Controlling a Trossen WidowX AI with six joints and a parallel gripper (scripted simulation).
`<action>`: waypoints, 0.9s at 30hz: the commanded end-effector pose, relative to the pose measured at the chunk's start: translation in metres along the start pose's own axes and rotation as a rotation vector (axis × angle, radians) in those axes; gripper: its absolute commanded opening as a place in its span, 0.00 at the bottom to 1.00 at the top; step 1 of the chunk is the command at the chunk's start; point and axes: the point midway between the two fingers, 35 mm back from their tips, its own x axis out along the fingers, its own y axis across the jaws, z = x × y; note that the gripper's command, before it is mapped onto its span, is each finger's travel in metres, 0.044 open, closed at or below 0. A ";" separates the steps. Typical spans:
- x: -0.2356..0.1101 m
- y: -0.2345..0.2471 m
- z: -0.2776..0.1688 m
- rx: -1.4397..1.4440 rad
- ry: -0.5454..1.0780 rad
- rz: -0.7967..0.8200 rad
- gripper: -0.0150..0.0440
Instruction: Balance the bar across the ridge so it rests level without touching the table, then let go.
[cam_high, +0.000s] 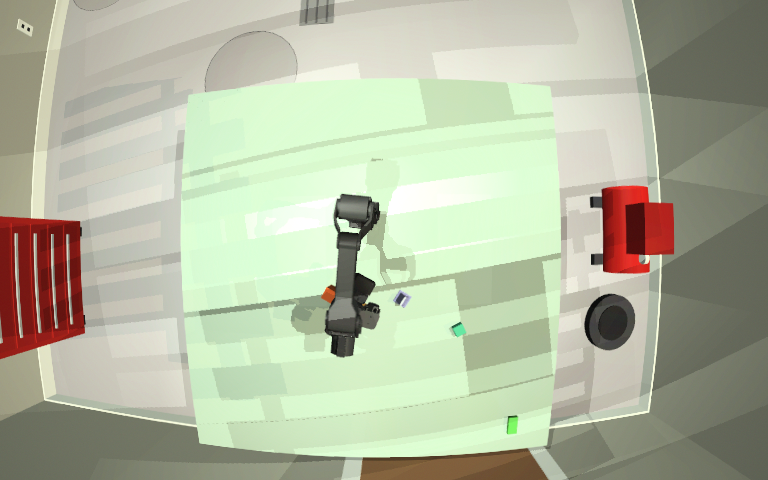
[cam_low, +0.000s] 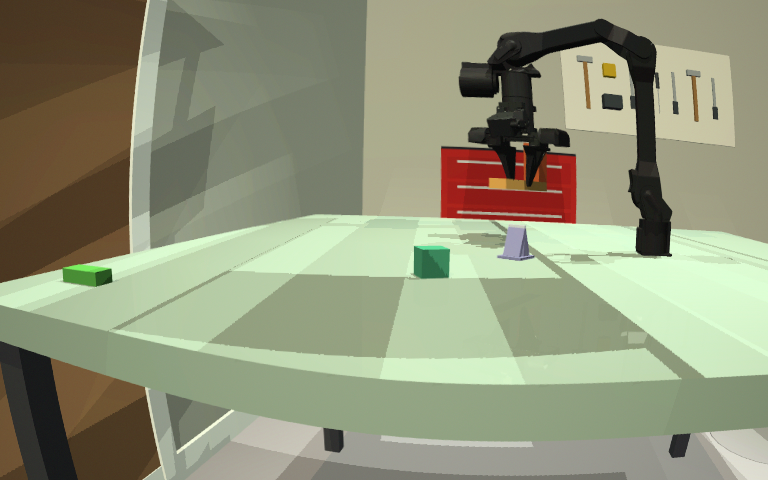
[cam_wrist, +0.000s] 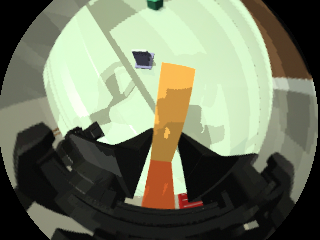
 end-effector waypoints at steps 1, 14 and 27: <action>-0.001 0.001 0.011 0.007 0.000 0.002 0.25; -0.002 0.010 0.056 0.021 -0.005 0.003 0.25; -0.003 0.028 0.101 0.035 -0.010 0.005 0.25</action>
